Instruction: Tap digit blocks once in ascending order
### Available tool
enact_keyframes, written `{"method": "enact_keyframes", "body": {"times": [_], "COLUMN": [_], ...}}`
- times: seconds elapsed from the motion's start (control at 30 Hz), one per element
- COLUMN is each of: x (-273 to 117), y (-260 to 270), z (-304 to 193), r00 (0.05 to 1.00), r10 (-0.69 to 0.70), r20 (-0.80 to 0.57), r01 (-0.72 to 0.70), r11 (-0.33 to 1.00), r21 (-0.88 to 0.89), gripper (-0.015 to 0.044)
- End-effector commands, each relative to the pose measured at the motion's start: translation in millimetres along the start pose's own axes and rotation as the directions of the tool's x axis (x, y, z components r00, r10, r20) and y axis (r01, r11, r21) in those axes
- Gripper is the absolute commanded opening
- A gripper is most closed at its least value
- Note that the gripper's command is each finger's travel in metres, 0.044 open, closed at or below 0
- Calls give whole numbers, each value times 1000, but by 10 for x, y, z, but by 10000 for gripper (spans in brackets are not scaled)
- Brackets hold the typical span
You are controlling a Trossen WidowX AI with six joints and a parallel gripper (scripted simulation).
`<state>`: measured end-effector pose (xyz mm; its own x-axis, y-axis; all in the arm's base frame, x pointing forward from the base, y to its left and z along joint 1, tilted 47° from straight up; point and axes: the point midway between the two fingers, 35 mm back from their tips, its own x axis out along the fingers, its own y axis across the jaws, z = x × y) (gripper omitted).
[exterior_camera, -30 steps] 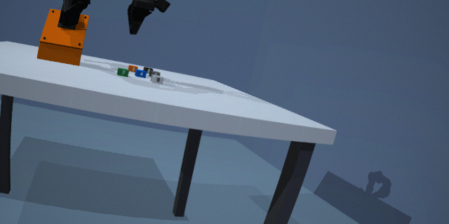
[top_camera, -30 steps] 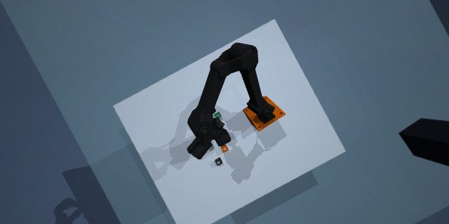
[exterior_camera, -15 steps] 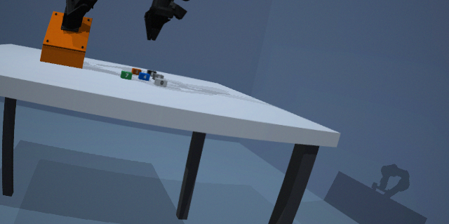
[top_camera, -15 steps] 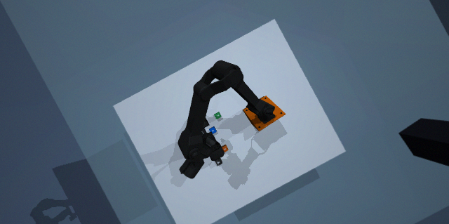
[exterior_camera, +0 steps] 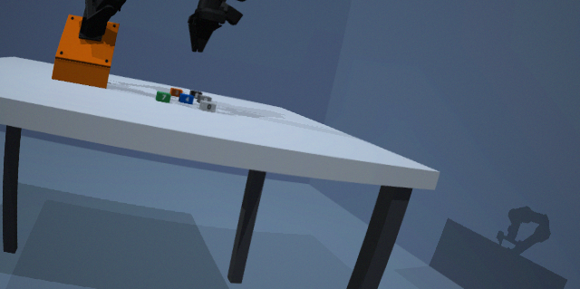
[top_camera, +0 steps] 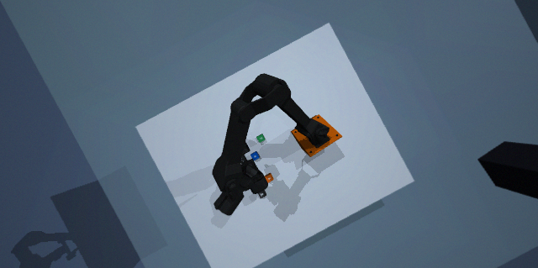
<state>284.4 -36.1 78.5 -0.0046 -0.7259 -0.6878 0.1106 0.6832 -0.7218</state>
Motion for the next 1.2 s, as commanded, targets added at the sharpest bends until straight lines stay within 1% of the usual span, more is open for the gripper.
{"method": "enact_keyframes", "body": {"times": [0.0,0.07,0.27,0.33,1.17], "x": [10,4,-14,-4,-5], "y": [17,127,1112,1331,1370], "z": [0,16,-28,-82,-77], "r00": [1000,1000,1000,1000,1000], "r10": [1,4,12,9,9], "r20": [-4,-3,-3,-3,-3], "r01": [-1,-4,-12,-9,-8], "r11": [1000,1000,1000,1000,1000], "r21": [1,1,1,3,3], "gripper": [400,400,400,400,400]}}
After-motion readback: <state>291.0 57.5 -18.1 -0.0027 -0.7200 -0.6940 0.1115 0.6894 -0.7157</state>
